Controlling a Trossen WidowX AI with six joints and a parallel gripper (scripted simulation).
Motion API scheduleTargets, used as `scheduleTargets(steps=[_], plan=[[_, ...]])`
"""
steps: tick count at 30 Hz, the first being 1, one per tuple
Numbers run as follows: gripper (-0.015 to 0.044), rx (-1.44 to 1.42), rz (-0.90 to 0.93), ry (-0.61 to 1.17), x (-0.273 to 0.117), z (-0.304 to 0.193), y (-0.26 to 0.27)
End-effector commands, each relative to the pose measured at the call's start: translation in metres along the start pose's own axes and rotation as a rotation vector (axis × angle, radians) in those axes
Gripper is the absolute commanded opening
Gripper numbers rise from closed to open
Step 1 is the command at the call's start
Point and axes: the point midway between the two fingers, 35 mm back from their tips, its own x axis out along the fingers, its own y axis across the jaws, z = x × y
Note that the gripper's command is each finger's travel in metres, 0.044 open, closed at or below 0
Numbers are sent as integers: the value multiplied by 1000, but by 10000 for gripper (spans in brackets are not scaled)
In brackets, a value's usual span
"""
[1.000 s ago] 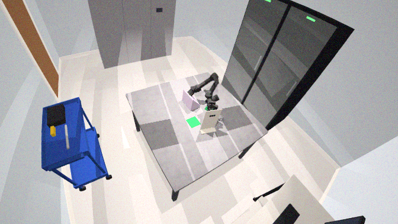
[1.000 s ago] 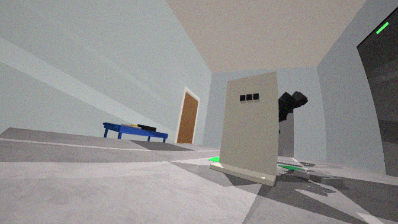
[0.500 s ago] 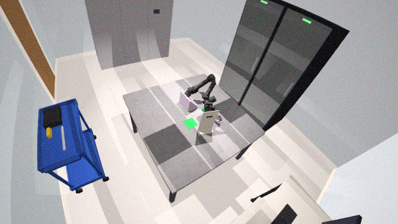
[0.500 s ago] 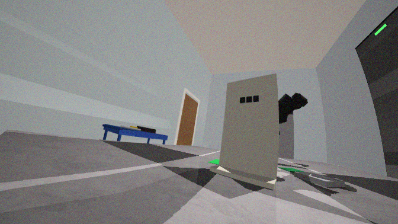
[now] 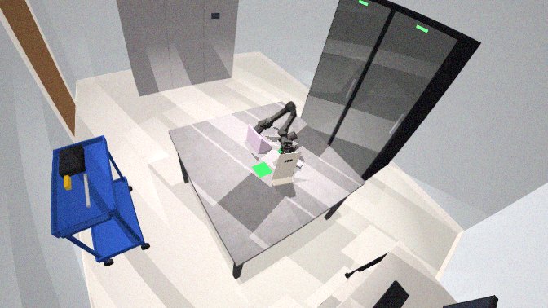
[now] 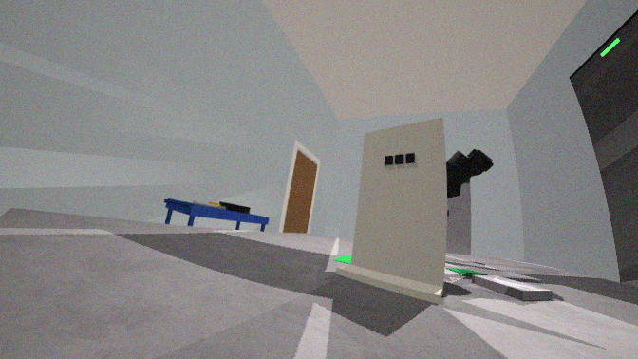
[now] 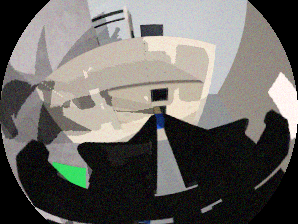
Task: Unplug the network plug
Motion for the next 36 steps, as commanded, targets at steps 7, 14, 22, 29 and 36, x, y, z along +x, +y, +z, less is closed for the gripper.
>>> scheduleTargets(steps=[7, 14, 22, 29, 36], plan=[[0, -4, 1, -2, -7, -2, 0], [0, -4, 1, -2, -11, -3, 0], [0, -4, 1, -1, -15, -4, 0], [0, -4, 1, -1, -19, -5, 0], [0, -4, 2, -1, -23, -5, 0]])
